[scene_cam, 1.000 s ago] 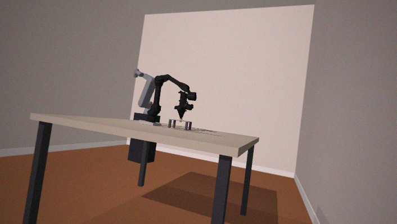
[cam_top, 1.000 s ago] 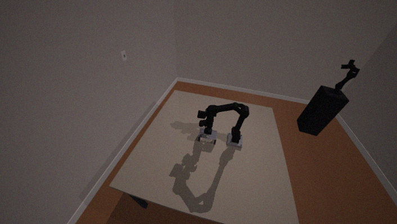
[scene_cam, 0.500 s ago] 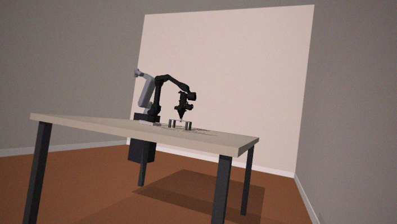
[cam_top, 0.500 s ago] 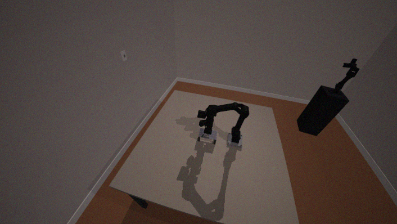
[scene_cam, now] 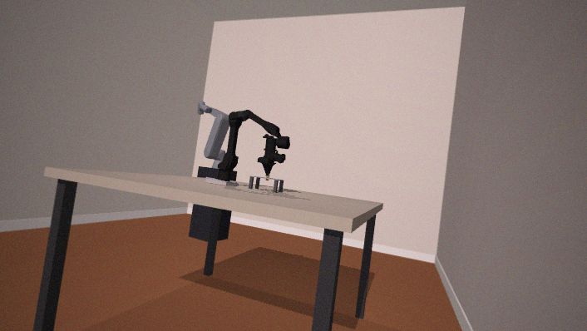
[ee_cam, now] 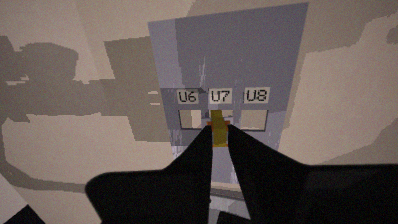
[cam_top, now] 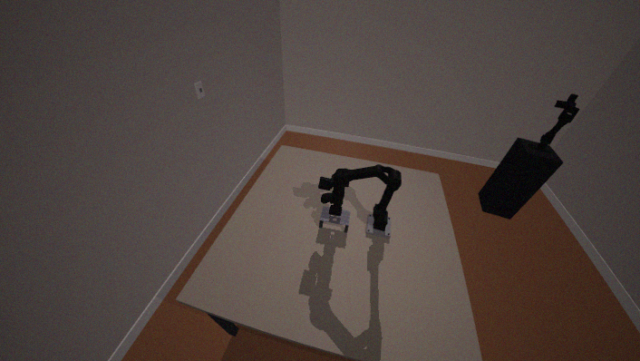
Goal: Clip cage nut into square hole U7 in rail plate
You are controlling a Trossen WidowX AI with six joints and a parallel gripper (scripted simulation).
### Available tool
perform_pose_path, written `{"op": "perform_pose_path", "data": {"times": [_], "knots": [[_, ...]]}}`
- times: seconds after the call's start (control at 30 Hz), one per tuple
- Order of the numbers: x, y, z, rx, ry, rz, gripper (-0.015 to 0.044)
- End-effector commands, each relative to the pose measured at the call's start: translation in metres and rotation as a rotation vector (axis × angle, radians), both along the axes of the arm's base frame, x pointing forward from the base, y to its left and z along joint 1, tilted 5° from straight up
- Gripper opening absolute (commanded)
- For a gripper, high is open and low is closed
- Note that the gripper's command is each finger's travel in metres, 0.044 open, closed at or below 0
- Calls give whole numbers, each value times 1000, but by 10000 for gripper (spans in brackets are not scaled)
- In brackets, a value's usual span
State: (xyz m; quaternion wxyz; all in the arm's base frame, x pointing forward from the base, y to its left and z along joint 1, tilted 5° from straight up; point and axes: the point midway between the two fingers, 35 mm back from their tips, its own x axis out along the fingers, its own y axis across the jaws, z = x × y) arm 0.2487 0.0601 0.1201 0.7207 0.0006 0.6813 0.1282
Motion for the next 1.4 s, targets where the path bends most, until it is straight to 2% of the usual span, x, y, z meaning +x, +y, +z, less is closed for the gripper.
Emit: {"op": "perform_pose_path", "data": {"times": [0.0, 1.37], "knots": [[0, 1, 0, 5, -2, 5, 33], [1, -1, -1, 51, 6, 9, 33]]}}
